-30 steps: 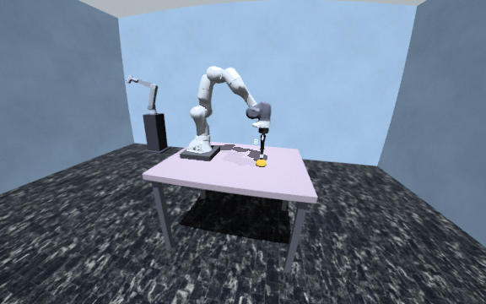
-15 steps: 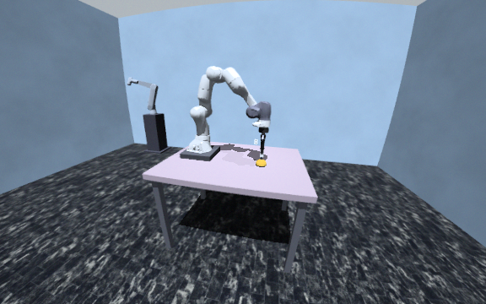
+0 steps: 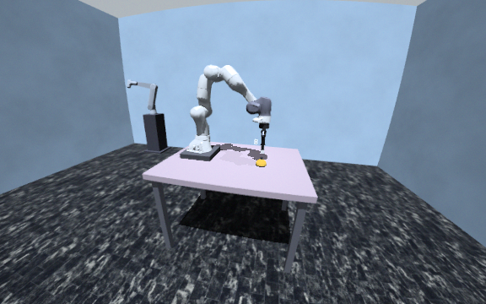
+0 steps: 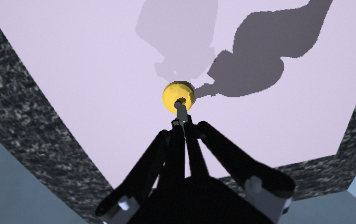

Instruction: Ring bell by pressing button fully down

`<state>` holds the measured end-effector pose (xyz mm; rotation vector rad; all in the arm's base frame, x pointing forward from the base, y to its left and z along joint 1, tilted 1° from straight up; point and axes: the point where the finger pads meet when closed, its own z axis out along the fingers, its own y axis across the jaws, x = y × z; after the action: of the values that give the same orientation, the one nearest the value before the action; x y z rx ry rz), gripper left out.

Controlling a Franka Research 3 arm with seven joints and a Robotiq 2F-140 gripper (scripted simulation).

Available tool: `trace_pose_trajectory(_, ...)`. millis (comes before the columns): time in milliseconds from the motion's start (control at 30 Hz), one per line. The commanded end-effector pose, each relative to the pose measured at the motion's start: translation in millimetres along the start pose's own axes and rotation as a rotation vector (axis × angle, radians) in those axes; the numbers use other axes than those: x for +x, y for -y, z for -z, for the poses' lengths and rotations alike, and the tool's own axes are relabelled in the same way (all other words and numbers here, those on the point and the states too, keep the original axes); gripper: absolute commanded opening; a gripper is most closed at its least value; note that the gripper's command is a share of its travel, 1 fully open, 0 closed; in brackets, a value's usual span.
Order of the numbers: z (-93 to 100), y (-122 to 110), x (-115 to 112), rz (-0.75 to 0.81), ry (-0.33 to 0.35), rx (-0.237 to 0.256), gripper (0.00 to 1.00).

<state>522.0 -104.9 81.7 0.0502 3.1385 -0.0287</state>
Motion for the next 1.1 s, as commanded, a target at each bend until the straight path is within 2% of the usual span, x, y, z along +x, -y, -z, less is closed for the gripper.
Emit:
trace_pose_trajectory(0,8.9,-1,3,-0.001,-0.011,0.0,0.0)
trace_pose_trajectory(333,29.6,-1,3,-0.001,-0.011,0.0,0.0)
trace_pose_trajectory(1067,32.9,-1,3,-0.001,-0.011,0.0,0.0)
